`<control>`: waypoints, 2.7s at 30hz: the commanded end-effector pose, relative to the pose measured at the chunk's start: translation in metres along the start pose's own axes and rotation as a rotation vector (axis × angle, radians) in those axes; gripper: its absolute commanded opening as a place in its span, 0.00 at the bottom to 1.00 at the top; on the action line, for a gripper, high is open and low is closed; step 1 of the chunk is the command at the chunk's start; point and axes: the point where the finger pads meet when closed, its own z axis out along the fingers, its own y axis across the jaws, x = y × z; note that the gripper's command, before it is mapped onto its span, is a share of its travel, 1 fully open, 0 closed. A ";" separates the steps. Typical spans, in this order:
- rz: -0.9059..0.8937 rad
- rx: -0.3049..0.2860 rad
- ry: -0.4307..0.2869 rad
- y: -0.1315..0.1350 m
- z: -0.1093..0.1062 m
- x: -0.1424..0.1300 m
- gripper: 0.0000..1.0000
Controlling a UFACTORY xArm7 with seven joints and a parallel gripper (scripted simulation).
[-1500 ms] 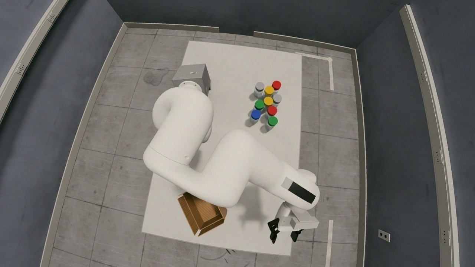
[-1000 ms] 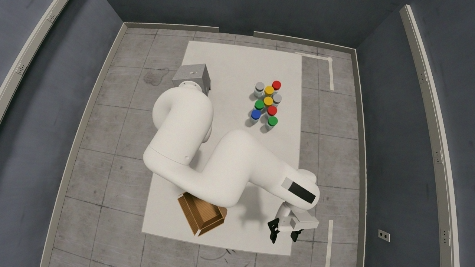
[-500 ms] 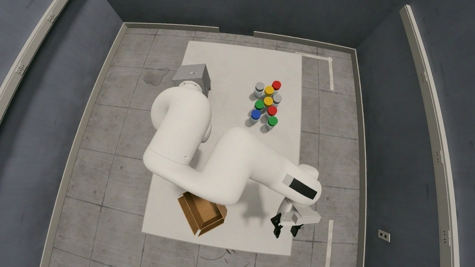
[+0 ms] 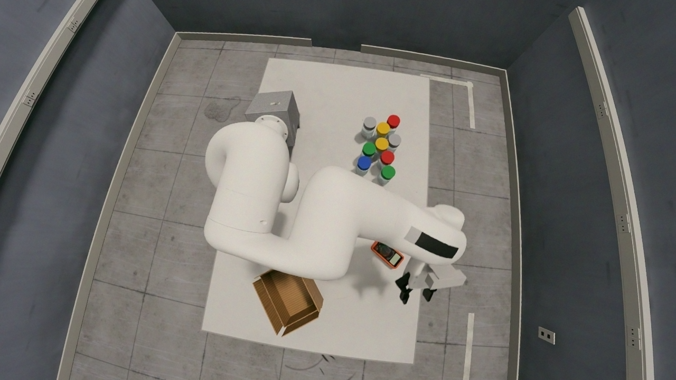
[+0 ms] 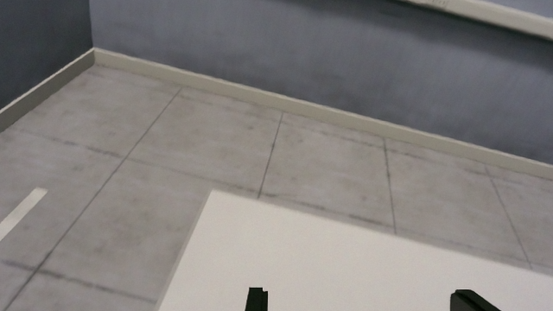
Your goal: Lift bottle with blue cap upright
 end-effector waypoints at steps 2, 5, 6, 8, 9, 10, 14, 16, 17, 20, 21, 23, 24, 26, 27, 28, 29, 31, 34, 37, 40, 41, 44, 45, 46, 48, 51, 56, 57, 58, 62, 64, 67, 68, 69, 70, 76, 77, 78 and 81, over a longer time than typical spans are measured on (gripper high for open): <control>-0.011 0.040 -0.066 -0.013 -0.031 -0.023 0.79; -0.021 0.061 -0.101 -0.019 -0.048 -0.036 0.79; -0.021 0.061 -0.101 -0.019 -0.048 -0.036 0.79; -0.032 0.082 -0.136 -0.024 -0.065 -0.048 0.79; -0.036 0.089 -0.148 -0.025 -0.071 -0.052 0.79; -0.040 0.096 -0.159 -0.026 -0.077 -0.057 0.79; -0.057 0.123 -0.204 -0.031 -0.101 -0.073 0.79; -0.067 0.137 -0.226 -0.032 -0.112 -0.081 0.79; -0.072 0.143 -0.236 -0.033 -0.118 -0.085 0.79; -0.087 0.163 -0.269 -0.035 -0.137 -0.097 0.79; -0.098 0.177 -0.290 -0.035 -0.149 -0.105 0.79; -0.098 0.177 -0.290 -0.035 -0.149 -0.105 0.79; -0.109 0.190 -0.312 -0.035 -0.161 -0.112 0.79; -0.121 0.204 -0.332 -0.035 -0.173 -0.120 0.79; -0.127 0.210 -0.343 -0.035 -0.180 -0.124 0.79; -0.134 0.217 -0.353 -0.035 -0.186 -0.128 0.79; -0.140 0.223 -0.363 -0.034 -0.192 -0.131 0.79; -0.153 0.236 -0.383 -0.033 -0.204 -0.139 0.79; -0.173 0.255 -0.413 -0.031 -0.223 -0.150 0.79; -0.194 0.274 -0.442 -0.028 -0.241 -0.161 0.79; -0.209 0.287 -0.461 -0.025 -0.253 -0.168 0.79; -0.224 0.299 -0.480 -0.022 -0.266 -0.175 0.79; -0.247 0.318 -0.508 -0.017 -0.284 -0.186 0.79; -0.255 0.324 -0.517 -0.015 -0.290 -0.189 0.79; -0.263 0.330 -0.526 -0.013 -0.296 -0.193 0.79; -0.280 0.342 -0.544 -0.009 -0.308 -0.200 0.79; -0.305 0.359 -0.570 -0.002 -0.326 -0.210 0.79; -0.349 0.388 -0.612 0.012 -0.356 -0.226 0.79; -0.349 0.388 -0.612 0.012 -0.356 -0.226 0.79; -0.368 0.400 -0.629 0.018 -0.367 -0.232 0.79; -0.405 0.422 -0.661 0.031 -0.390 -0.245 0.79; -0.425 0.432 -0.676 0.038 -0.401 -0.251 0.79; -0.454 0.448 -0.698 0.049 -0.417 -0.260 0.79; -0.464 0.453 -0.706 0.053 -0.422 -0.263 0.79; -0.475 0.458 -0.713 0.057 -0.428 -0.266 0.79; -0.485 0.463 -0.720 0.061 -0.433 -0.269 0.79; -0.545 0.492 -0.761 0.086 -0.462 -0.285 0.79; -0.553 0.495 -0.766 0.090 -0.466 -0.287 0.79; -0.561 0.499 -0.771 0.093 -0.469 -0.289 0.79; -0.582 0.507 -0.783 0.102 -0.478 -0.294 0.79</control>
